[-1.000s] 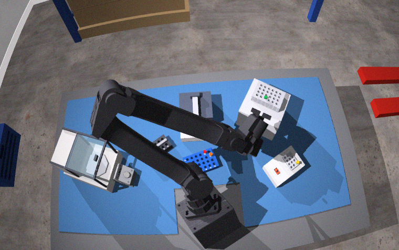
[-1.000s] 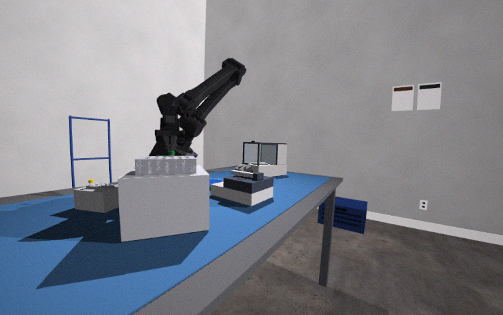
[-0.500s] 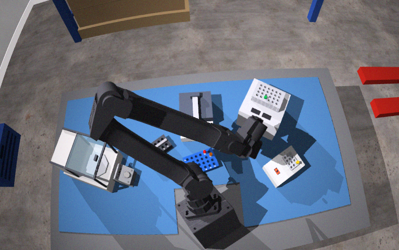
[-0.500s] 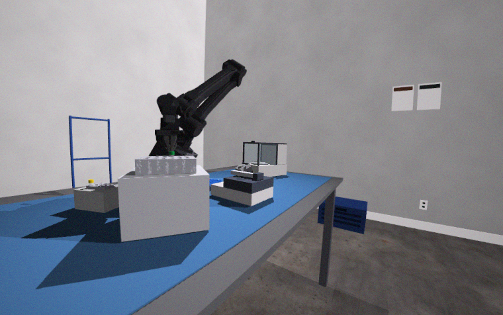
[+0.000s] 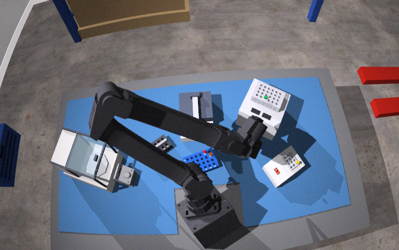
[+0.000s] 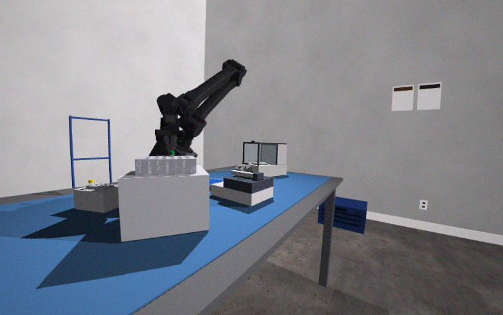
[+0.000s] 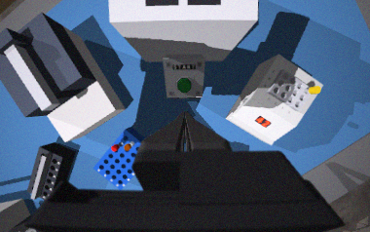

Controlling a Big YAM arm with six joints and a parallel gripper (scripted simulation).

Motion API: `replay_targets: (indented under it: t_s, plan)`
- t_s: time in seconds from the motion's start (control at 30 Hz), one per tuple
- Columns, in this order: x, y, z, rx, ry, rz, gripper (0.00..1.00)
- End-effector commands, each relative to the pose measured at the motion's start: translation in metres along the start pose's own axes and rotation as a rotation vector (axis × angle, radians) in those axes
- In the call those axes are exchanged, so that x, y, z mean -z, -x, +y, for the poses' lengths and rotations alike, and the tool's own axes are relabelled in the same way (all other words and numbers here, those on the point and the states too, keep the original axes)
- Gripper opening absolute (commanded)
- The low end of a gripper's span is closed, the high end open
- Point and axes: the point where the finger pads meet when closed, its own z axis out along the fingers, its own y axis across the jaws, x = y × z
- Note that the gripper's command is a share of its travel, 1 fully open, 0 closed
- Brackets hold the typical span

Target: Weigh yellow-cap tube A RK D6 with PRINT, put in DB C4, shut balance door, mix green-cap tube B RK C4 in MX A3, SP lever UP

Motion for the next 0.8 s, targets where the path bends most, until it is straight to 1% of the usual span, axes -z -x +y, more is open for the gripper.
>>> replay_targets:
  t_s: [0.0, 0.63, 0.67, 0.73, 0.77]
  plan:
    - [0.001, 0.011, -0.002, 0.023, -0.004, -0.019, 0.00]
    - [0.001, 0.011, -0.002, 0.023, -0.004, -0.019, 0.00]
    - [-0.003, -0.002, 0.000, 0.026, 0.002, -0.001, 0.00]
    - [-0.007, -0.002, 0.001, 0.008, 0.003, 0.001, 0.00]
    - [-0.009, 0.003, 0.001, 0.013, 0.003, -0.005, 0.00]
